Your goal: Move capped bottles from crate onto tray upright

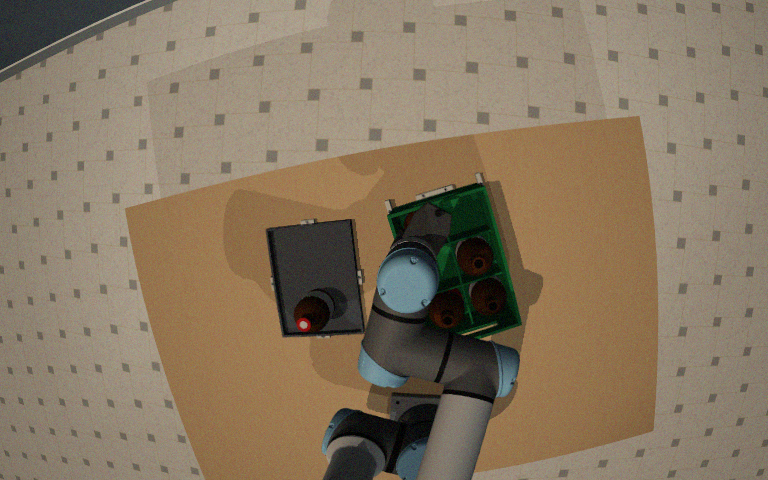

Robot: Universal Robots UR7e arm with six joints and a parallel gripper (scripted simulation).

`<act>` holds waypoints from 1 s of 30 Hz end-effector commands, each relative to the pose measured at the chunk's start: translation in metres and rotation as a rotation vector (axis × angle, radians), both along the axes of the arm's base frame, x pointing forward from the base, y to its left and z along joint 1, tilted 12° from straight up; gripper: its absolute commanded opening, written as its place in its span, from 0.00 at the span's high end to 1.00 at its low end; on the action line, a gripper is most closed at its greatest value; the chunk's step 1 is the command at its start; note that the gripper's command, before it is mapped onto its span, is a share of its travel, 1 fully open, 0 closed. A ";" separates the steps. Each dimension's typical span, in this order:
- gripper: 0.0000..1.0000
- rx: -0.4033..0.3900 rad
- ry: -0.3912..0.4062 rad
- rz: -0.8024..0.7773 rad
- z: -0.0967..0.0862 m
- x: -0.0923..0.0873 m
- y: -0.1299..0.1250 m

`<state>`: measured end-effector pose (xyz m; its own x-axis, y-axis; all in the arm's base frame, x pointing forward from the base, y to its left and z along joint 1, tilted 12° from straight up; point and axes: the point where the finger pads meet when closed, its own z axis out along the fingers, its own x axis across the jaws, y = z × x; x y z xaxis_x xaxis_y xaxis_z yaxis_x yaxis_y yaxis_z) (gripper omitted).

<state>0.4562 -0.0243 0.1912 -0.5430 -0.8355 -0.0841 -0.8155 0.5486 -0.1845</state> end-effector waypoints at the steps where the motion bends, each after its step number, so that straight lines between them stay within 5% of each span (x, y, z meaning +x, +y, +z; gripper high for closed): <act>1: 1.00 -0.001 -0.002 0.000 0.001 0.000 0.000; 30: 1.00 -0.001 -0.002 0.000 0.074 -0.015 0.002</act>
